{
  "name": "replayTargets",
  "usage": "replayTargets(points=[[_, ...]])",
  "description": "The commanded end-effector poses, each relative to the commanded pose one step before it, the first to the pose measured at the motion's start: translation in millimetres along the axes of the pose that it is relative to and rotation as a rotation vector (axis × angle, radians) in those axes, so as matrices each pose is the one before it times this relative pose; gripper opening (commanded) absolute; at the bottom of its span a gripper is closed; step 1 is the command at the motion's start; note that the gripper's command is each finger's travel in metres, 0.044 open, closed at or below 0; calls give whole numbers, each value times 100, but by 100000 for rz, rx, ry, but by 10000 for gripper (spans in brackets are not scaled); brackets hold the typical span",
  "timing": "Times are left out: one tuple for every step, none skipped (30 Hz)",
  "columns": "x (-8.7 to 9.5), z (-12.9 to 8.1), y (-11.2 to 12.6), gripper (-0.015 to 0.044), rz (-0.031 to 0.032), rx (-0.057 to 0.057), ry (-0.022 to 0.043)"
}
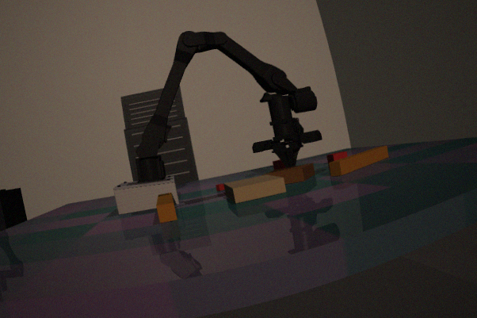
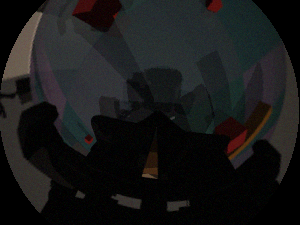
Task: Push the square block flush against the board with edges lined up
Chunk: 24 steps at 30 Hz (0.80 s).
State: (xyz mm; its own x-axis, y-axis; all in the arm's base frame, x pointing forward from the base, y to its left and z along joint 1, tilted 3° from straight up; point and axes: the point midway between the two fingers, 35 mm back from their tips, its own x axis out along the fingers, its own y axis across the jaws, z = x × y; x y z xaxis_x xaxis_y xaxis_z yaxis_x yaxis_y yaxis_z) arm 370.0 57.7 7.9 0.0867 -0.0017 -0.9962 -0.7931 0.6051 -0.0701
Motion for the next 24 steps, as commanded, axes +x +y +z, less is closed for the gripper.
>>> replayTargets(points=[[-297,21,-18,0,-8,18,17],[-895,51,-41,0,-21,55,51],[-1507,42,-29,0,-32,91,90],[-1523,-13,21,0,-26,91,96],[-920,-35,37,0,-13,54,60],[-307,-16,16,0,-4,18,21],[0,0,0,0,0,0,0],[0,0,0,0,0,0,0],[0,0,0,0,0,0,0],[0,0,0,0,0,0,0],[-2,-12,-47,0,-4,565,0],[-6,-35,-142,0,-12,1696,0],[-10,-56,-238,0,-21,2827,-1],[-11,-63,-290,0,-26,3428,-1],[-11,-56,-292,0,-26,3428,-2],[-11,-49,-294,0,-26,3428,-3],[-10,-42,-296,0,-26,3428,-4],[-10,-35,-297,0,-27,3428,-4],[-9,-28,-299,0,-27,3428,-5],[-9,-20,-300,0,-27,3428,-6],[-9,-13,-295,0,-31,3414,5],[-8,-5,-296,0,-31,3417,4],[-8,2,-297,0,-31,3417,3],[-7,9,-297,0,-32,3417,3]])
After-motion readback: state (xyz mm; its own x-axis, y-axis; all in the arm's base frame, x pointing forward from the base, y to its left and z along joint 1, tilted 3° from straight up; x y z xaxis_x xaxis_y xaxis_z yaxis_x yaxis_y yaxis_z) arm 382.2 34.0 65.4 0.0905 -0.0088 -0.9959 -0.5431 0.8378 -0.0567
